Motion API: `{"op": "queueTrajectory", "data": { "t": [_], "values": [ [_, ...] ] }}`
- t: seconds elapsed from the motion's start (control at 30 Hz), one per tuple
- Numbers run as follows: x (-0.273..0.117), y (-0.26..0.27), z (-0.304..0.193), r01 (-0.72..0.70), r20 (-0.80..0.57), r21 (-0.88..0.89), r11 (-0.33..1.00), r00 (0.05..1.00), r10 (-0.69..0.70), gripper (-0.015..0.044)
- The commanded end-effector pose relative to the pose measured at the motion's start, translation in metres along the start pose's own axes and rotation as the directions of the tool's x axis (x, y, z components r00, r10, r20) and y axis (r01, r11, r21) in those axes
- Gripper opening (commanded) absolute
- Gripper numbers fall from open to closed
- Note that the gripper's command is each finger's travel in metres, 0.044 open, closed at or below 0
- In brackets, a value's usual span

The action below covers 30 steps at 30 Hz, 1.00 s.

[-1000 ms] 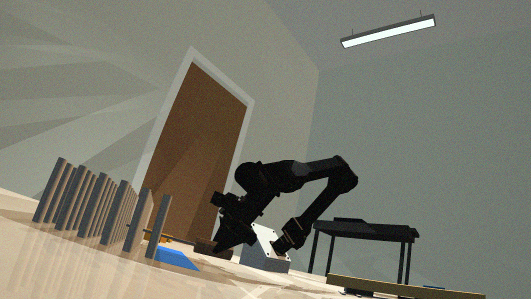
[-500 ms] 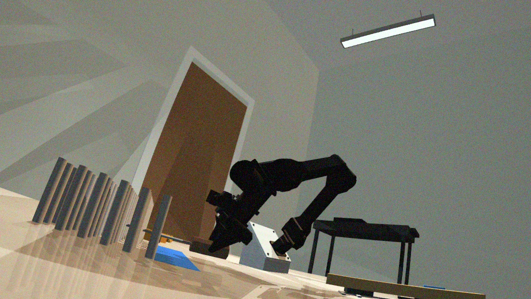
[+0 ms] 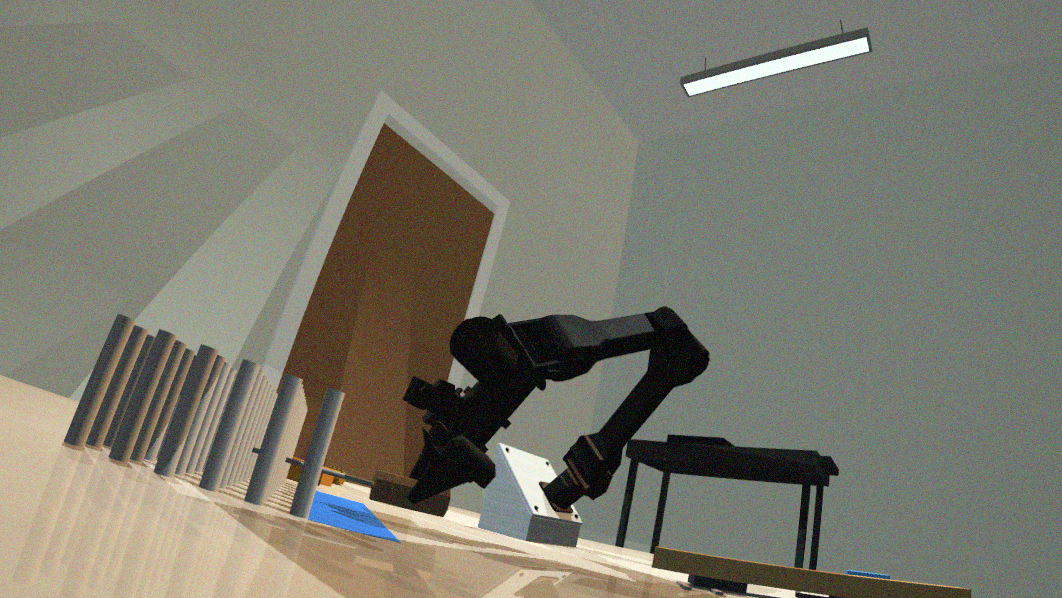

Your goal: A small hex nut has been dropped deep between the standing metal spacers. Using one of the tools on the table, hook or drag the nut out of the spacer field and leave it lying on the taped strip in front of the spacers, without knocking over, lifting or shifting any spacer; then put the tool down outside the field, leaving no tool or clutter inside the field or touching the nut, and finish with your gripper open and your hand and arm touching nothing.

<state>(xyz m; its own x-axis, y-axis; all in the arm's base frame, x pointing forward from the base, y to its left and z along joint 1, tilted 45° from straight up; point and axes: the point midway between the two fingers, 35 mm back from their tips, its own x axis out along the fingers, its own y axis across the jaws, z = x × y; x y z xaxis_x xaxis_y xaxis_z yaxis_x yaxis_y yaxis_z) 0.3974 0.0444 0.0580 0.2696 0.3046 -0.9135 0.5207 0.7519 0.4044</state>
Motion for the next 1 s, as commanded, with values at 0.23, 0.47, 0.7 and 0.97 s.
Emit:
{"op": "queueTrajectory", "data": {
  "t": [0.23,0.47,0.7,0.97],
  "values": [
    [0.002,0.001,0.011,-0.005,0.008,-0.004,1.000,1.000,0.005,0.0000],
    [0.004,0.001,0.015,-0.005,0.009,-0.004,1.000,1.000,0.005,0.0000],
    [0.006,0.001,0.019,-0.005,0.009,-0.004,1.000,1.000,0.005,0.0000],
    [0.010,0.002,0.018,-0.006,0.009,-0.004,1.000,1.000,0.006,0.0000]
  ]
}}
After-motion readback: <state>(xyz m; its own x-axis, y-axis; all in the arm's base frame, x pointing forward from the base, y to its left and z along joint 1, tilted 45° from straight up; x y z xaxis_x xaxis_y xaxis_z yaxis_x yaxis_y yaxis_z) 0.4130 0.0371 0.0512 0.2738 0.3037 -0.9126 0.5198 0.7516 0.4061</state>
